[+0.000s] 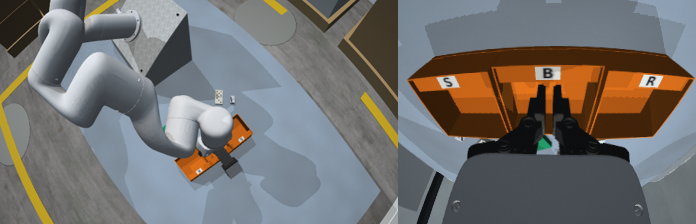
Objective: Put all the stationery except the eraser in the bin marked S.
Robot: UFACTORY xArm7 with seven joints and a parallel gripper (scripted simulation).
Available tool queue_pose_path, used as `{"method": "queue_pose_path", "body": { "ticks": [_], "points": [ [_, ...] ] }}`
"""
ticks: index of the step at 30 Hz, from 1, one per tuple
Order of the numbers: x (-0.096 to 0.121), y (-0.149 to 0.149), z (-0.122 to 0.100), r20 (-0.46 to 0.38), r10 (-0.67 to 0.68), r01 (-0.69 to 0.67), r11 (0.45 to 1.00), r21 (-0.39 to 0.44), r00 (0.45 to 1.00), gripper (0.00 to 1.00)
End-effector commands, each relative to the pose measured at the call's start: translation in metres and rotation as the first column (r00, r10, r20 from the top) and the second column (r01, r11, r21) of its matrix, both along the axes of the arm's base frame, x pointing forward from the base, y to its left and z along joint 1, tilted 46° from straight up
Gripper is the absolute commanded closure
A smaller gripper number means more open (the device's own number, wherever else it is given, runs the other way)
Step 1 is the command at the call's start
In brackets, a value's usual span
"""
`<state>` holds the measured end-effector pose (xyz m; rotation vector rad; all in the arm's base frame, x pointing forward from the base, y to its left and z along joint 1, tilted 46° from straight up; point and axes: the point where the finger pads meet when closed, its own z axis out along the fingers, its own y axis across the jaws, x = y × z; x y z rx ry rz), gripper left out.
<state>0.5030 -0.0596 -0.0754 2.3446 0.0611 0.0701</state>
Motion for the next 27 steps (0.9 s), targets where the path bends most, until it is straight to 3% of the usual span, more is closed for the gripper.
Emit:
{"method": "queue_pose_path", "body": {
  "ticks": [1,17,27],
  "points": [
    [0.001,0.005,0.003,0.002,0.003,-0.003,1.000,0.002,1.000,0.93],
    [0.000,0.018,0.016,0.002,0.003,-0.003,1.000,0.002,1.000,0.93],
    [-0.003,0.040,0.038,0.002,0.003,-0.003,1.000,0.002,1.000,0.93]
  ]
}}
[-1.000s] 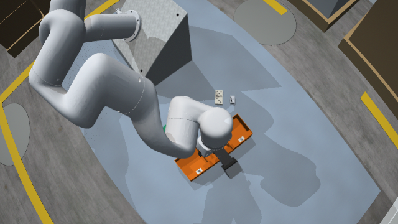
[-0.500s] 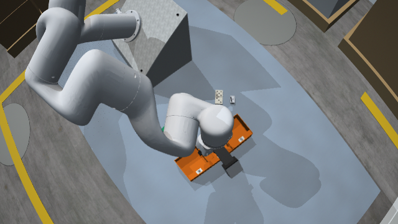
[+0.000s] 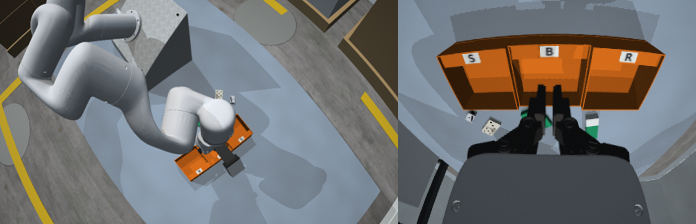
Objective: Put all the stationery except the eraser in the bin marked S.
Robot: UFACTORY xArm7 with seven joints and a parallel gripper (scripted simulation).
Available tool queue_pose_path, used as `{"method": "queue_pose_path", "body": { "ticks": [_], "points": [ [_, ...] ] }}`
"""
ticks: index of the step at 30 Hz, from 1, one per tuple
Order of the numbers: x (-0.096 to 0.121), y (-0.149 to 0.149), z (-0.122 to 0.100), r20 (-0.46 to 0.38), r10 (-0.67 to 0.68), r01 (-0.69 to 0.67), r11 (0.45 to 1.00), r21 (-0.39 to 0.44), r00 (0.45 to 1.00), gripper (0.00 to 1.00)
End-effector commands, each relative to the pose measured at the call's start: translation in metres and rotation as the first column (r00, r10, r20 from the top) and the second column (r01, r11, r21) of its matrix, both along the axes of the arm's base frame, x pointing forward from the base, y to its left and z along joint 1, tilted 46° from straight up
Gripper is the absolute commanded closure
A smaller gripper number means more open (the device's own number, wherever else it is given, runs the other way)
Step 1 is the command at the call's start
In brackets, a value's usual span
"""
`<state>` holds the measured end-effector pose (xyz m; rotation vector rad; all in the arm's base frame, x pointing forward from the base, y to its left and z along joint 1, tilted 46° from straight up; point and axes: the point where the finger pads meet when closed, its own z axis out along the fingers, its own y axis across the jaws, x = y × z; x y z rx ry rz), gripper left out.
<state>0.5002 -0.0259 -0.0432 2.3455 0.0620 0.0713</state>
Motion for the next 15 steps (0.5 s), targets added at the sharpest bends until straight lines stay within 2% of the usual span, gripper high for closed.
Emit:
{"method": "queue_pose_path", "body": {
  "ticks": [1,7,15],
  "points": [
    [0.000,0.006,0.006,0.002,0.002,-0.002,1.000,0.001,1.000,0.93],
    [-0.001,0.013,-0.001,0.002,0.002,-0.002,1.000,0.001,1.000,0.93],
    [-0.005,0.041,-0.030,0.002,0.002,-0.002,1.000,0.002,1.000,0.93]
  ]
}}
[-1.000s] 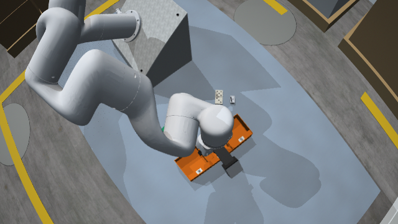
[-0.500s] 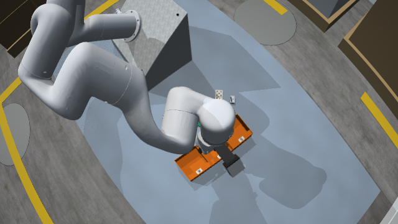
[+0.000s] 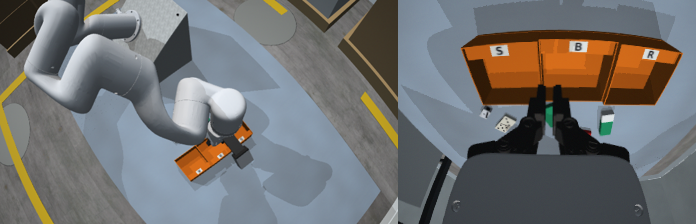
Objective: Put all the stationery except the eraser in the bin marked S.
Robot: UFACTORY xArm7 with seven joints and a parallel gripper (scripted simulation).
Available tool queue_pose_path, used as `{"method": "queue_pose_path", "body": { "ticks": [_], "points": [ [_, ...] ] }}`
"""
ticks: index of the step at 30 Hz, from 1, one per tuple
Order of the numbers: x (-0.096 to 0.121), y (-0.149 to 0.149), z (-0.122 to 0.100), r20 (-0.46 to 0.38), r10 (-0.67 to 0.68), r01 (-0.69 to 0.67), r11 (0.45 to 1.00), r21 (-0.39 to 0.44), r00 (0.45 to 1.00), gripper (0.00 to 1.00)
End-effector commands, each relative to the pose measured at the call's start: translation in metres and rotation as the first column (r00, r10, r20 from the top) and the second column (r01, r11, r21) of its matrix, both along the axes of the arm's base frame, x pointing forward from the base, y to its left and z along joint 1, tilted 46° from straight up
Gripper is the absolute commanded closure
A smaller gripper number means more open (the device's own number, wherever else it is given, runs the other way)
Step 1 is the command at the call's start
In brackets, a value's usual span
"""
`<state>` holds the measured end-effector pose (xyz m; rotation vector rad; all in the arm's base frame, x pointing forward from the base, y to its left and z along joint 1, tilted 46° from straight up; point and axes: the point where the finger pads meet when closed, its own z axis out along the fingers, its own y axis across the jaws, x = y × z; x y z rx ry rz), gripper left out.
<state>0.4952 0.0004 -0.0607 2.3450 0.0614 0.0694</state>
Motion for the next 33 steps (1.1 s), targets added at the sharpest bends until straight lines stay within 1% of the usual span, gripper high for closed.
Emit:
{"method": "queue_pose_path", "body": {
  "ticks": [1,7,12,33],
  "points": [
    [0.000,0.018,-0.016,0.003,0.003,-0.003,1.000,0.002,1.000,0.93],
    [-0.003,0.039,-0.037,0.003,0.003,-0.003,1.000,0.002,1.000,0.93],
    [-0.003,0.039,-0.037,0.003,0.003,-0.003,1.000,0.002,1.000,0.93],
    [0.001,0.003,-0.072,0.003,0.003,-0.003,1.000,0.002,1.000,0.93]
  ]
}}
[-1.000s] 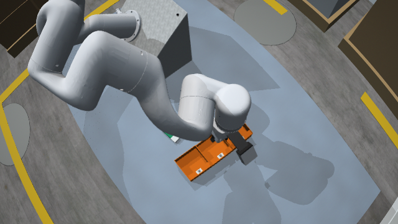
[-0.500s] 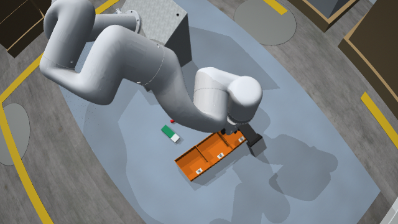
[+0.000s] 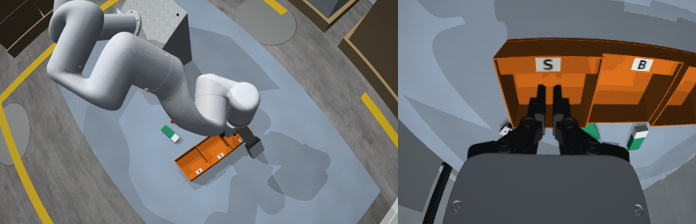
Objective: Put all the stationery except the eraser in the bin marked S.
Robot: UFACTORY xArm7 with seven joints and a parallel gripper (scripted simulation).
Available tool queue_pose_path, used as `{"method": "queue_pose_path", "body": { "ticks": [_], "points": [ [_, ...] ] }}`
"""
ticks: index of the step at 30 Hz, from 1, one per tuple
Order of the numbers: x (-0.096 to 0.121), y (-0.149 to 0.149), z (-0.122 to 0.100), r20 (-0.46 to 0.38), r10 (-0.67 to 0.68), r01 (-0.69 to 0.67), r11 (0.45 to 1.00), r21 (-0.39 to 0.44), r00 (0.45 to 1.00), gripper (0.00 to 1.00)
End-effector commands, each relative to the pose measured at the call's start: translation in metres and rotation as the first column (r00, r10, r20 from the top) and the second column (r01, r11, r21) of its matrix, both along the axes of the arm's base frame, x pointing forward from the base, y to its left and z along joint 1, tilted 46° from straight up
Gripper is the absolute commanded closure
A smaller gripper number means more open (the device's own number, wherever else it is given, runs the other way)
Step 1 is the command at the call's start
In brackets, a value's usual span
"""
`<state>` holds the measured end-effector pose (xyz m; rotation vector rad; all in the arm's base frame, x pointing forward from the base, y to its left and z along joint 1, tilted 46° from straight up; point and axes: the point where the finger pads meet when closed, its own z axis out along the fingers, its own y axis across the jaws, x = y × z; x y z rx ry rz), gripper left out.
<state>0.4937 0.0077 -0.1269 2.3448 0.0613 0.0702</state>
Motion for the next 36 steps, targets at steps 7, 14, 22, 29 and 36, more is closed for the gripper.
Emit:
{"method": "queue_pose_path", "body": {
  "ticks": [7,14,22,29,36],
  "points": [
    [0.0026,-0.0108,-0.0123,0.002,0.003,-0.003,1.000,0.002,1.000,0.93],
    [0.0026,-0.0108,-0.0123,0.002,0.003,-0.003,1.000,0.002,1.000,0.93],
    [0.0026,-0.0108,-0.0124,0.002,0.003,-0.003,1.000,0.002,1.000,0.93],
    [0.0026,-0.0108,-0.0124,0.002,0.003,-0.003,1.000,0.002,1.000,0.93],
    [0.0027,-0.0108,-0.0123,0.002,0.003,-0.003,1.000,0.002,1.000,0.93]
  ]
}}
